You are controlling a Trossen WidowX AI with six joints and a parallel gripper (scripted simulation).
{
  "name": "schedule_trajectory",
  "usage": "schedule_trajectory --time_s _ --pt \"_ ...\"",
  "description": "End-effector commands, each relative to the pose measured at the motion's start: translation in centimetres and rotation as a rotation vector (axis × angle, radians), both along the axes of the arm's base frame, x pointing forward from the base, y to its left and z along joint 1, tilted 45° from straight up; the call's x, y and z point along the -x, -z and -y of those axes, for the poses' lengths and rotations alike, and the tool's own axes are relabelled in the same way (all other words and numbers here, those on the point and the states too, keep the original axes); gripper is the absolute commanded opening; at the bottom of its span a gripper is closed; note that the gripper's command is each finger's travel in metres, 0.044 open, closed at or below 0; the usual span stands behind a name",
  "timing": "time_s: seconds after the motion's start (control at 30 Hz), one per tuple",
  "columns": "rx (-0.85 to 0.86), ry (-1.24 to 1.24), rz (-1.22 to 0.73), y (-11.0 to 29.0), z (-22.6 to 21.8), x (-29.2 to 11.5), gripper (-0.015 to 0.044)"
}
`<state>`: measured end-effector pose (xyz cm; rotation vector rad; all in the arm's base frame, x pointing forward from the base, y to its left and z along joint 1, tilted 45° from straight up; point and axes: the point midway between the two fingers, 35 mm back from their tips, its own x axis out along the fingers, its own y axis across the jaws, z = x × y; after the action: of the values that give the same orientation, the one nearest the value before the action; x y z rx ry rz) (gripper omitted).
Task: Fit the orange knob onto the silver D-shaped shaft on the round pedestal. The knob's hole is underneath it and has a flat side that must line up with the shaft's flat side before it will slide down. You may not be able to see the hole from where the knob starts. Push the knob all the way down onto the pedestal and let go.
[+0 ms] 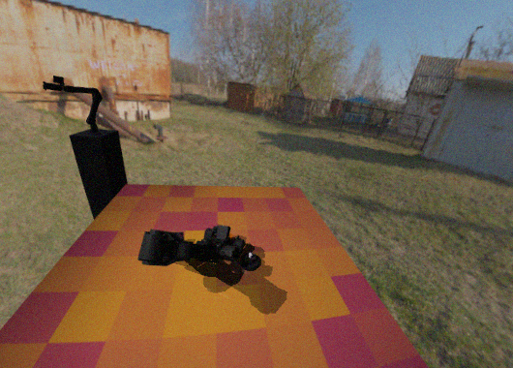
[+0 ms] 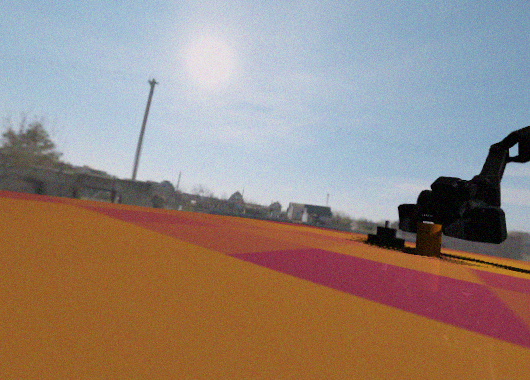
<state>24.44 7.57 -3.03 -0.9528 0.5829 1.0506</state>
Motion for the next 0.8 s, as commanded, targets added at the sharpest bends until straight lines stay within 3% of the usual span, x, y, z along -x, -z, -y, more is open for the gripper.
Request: schedule_trajectory --time_s 0.0,0.17,0.4,0.57,0.77 --pt "-0.003 -0.001 0.001 0.0 0.0 0.0 0.044" --pt "-0.002 -0.001 0.001 -0.1 -0.2 0.0 0.044" --pt "-0.001 -0.001 0.0 -5.2 -5.1 0.9 0.044" --pt "0.003 0.005 -0.009 -5.7 -5.6 1.2 0.044" --pt "0.276 0.162 -0.269 -3.9 -5.9 1.4 0.044"
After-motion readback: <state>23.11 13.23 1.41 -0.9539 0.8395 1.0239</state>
